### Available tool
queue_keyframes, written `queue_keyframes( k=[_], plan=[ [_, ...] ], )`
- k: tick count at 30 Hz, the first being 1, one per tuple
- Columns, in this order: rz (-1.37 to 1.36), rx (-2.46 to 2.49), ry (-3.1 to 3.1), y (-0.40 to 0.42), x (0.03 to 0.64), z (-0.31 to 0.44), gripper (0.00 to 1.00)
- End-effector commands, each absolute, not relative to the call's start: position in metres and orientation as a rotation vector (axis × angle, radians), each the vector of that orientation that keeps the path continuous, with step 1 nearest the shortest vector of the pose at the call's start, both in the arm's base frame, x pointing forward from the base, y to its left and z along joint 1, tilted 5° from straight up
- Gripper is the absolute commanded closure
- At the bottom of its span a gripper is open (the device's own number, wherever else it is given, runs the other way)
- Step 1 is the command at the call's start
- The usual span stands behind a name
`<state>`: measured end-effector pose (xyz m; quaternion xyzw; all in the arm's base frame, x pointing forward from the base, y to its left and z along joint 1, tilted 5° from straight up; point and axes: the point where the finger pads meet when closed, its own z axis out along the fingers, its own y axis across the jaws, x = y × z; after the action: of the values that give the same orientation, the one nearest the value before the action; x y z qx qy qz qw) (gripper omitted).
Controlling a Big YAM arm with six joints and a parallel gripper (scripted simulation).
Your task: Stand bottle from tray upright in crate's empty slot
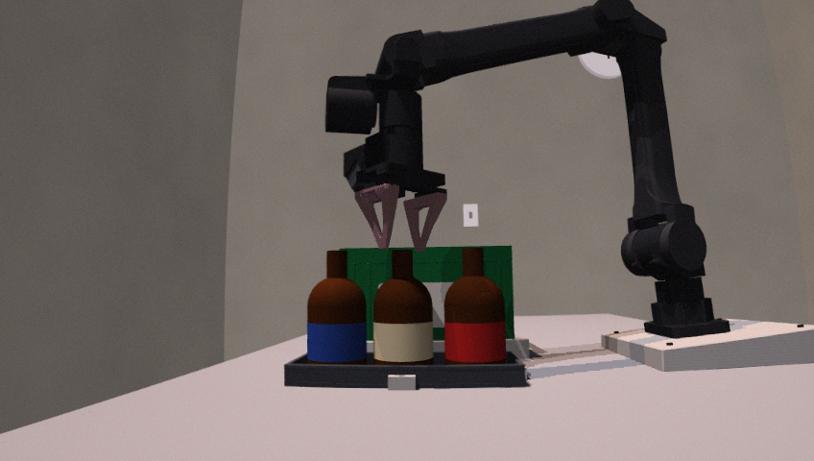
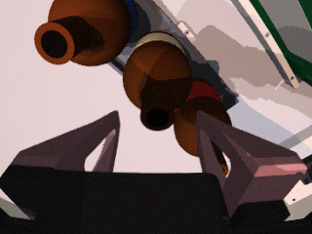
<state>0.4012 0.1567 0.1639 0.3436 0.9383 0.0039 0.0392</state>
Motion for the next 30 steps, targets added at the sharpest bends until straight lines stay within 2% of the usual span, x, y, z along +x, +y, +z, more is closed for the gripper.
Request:
queue_keyframes(
  k=[1,30],
  plan=[
    [0.025,1.047,2.867,0.153,0.406,0.16,0.39],
    [0.027,1.046,2.866,0.153,0.408,0.144,0.39]
  ],
)
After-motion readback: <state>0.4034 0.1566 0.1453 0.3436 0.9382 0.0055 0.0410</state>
